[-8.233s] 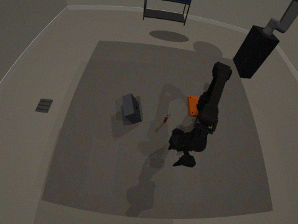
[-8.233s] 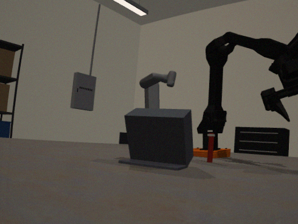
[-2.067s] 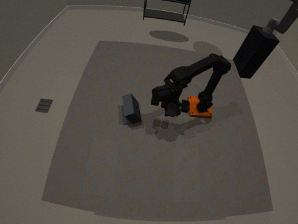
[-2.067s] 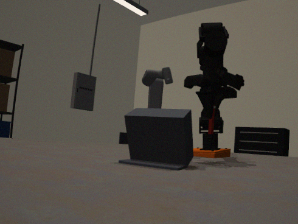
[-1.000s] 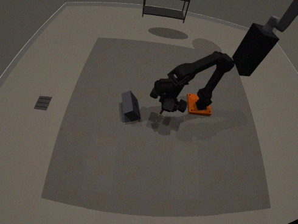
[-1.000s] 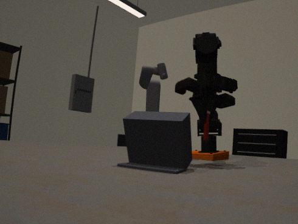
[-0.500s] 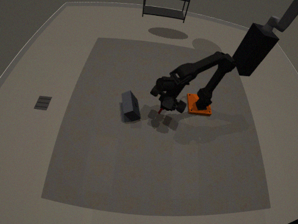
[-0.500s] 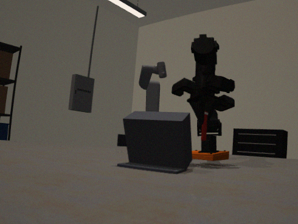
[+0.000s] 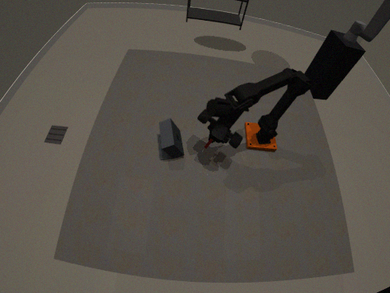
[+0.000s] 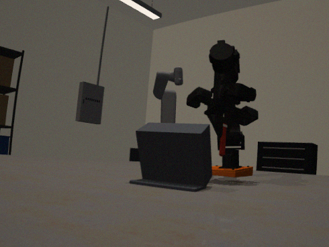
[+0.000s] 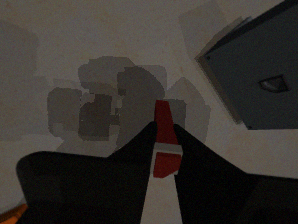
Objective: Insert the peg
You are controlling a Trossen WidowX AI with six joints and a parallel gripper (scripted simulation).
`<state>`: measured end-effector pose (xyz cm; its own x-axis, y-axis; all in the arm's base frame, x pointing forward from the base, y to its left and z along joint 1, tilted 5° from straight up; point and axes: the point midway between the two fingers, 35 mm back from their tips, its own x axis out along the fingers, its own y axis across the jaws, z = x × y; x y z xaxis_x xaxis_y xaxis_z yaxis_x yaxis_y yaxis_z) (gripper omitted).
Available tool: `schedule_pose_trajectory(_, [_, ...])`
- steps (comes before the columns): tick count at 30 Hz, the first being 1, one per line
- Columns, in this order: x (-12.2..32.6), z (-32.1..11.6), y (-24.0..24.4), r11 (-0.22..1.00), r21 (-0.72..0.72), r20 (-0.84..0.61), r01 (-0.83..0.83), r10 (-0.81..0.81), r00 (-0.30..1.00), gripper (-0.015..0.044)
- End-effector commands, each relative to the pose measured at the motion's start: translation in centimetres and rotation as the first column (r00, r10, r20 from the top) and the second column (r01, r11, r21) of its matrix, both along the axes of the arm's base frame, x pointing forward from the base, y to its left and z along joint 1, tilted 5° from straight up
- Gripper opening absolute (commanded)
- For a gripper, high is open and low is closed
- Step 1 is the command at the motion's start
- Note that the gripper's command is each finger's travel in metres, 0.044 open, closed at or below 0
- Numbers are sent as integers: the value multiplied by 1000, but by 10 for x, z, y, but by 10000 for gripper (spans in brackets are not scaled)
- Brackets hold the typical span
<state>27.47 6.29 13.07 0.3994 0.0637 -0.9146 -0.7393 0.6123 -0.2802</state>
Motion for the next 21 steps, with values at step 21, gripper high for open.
schedule_pose_trajectory(21, [3,-1,-8,988,101,115,117,-128,985,0])
